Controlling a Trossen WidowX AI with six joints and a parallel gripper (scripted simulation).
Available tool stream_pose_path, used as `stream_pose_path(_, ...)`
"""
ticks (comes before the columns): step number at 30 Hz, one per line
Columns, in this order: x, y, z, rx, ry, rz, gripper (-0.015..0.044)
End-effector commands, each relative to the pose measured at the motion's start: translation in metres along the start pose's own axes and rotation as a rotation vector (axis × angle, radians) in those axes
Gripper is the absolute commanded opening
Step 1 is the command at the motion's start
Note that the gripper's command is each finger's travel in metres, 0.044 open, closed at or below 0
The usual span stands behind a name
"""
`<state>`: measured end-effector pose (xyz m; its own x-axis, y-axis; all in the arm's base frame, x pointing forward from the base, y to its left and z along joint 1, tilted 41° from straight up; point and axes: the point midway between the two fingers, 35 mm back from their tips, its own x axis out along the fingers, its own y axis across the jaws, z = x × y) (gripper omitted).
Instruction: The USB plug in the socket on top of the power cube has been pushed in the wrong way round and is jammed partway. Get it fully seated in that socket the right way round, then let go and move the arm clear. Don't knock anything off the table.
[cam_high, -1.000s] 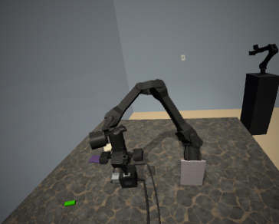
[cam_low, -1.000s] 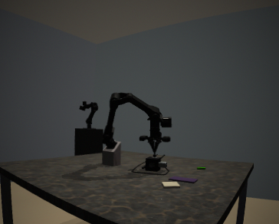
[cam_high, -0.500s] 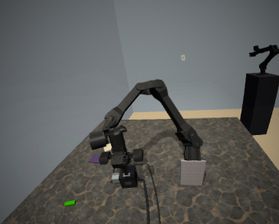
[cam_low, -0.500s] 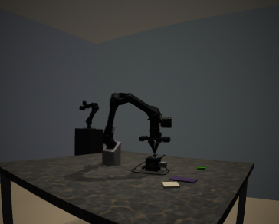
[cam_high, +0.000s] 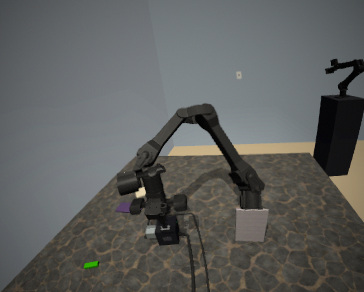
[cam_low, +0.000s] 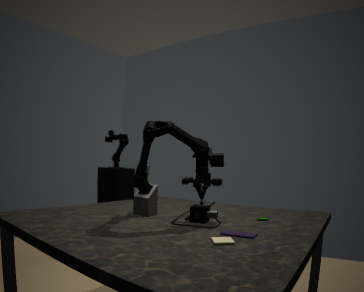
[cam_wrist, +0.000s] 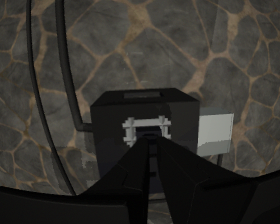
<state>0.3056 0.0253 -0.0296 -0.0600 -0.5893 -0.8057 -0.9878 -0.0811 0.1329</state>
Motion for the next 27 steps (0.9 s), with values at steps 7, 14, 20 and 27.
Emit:
stream_pose_path(7, 0.0021, 0.0000, -0.0007, -0.004, 0.004, 0.000, 0.0000)
stream_pose_path(14, 0.0029, 0.0000, -0.0007, -0.004, 0.004, 0.000, 0.0000)
stream_pose_path(20, 0.0037, 0.0000, -0.0008, -0.004, 0.004, 0.000, 0.0000)
stream_pose_path(27, 0.0037, 0.0000, -0.0008, -0.004, 0.004, 0.000, 0.0000)
